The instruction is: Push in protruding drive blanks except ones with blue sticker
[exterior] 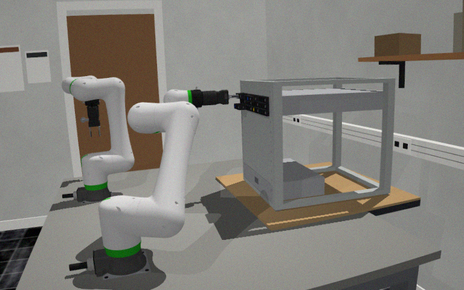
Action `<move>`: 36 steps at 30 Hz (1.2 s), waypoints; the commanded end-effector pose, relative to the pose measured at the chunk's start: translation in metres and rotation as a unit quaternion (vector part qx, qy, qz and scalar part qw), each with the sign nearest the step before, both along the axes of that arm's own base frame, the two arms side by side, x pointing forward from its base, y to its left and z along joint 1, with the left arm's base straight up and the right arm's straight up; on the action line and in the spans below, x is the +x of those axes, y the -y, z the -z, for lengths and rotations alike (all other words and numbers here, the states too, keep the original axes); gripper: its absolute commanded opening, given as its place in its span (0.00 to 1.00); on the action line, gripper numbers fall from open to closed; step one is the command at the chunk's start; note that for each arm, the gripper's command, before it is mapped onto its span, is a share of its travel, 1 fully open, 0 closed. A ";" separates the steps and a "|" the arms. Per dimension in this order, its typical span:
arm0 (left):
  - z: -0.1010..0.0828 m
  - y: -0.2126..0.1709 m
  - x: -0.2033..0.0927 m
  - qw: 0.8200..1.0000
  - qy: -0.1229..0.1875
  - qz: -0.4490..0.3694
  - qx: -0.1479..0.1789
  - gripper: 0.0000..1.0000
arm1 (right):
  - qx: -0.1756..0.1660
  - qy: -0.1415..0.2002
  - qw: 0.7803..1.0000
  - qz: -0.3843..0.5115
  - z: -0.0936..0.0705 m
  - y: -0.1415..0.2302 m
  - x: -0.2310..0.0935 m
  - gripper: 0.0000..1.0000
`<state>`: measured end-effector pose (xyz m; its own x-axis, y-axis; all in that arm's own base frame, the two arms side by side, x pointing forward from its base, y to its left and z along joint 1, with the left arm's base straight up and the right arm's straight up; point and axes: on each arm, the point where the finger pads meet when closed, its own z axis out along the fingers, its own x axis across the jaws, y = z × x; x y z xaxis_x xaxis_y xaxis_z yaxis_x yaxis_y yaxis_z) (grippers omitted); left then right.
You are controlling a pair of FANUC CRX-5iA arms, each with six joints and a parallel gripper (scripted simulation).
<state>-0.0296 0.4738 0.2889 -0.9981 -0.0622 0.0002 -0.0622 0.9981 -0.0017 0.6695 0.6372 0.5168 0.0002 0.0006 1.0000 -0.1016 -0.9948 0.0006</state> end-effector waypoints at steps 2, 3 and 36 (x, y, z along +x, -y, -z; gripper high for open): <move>-0.001 0.000 0.000 1.000 0.000 0.000 0.001 1.00 | 0.001 0.001 1.000 0.000 -0.002 0.001 0.003 0.00; -0.001 0.000 0.000 1.000 0.000 0.000 0.001 1.00 | 0.001 0.001 1.000 0.000 -0.002 0.001 0.005 0.00; -0.001 0.000 0.000 1.000 0.000 0.000 0.001 1.00 | 0.001 0.001 1.000 0.000 -0.002 0.002 0.013 0.00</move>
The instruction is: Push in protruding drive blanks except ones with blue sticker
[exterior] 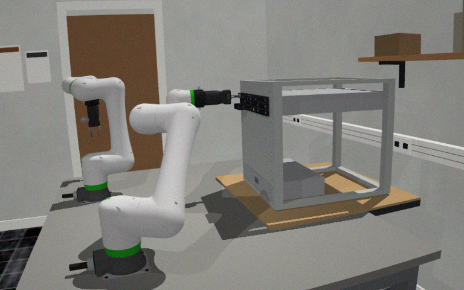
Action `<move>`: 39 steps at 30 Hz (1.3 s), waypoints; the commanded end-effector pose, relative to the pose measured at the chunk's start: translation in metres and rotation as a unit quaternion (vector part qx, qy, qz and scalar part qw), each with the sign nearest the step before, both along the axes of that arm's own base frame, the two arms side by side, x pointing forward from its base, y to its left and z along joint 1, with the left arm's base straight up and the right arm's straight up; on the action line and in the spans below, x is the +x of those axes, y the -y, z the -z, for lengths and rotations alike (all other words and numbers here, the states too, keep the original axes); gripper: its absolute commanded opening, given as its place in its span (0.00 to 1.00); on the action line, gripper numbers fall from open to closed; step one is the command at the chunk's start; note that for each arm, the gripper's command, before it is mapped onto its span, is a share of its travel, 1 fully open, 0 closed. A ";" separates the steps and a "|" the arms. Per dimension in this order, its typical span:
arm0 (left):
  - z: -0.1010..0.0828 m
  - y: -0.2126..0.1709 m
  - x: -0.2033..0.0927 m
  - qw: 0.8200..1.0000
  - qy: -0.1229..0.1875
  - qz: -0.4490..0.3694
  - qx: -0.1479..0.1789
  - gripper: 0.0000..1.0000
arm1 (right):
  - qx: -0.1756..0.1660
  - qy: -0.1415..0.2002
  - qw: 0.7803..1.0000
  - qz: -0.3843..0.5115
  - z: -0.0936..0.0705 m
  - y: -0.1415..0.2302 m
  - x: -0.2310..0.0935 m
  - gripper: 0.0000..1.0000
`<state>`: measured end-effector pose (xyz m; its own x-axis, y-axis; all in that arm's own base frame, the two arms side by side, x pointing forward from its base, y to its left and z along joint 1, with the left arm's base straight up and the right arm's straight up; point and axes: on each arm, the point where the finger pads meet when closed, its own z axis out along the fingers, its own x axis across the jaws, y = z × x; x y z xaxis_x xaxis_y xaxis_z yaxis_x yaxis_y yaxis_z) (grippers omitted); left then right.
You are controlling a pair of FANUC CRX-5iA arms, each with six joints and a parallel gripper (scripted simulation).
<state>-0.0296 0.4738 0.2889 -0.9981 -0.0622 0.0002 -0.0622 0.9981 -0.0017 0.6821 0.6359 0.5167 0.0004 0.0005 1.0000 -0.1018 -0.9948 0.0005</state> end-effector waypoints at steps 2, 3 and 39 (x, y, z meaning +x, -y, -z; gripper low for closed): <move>-0.001 0.000 0.000 1.000 0.000 0.000 0.001 1.00 | 0.001 0.001 1.000 0.000 -0.002 0.001 0.001 0.00; -0.001 0.000 0.000 1.000 0.000 0.000 0.001 1.00 | 0.001 0.001 1.000 0.000 -0.002 0.001 0.002 0.00; -0.001 0.000 0.000 1.000 0.000 0.000 0.001 1.00 | 0.001 0.001 1.000 0.000 -0.002 0.001 0.008 0.00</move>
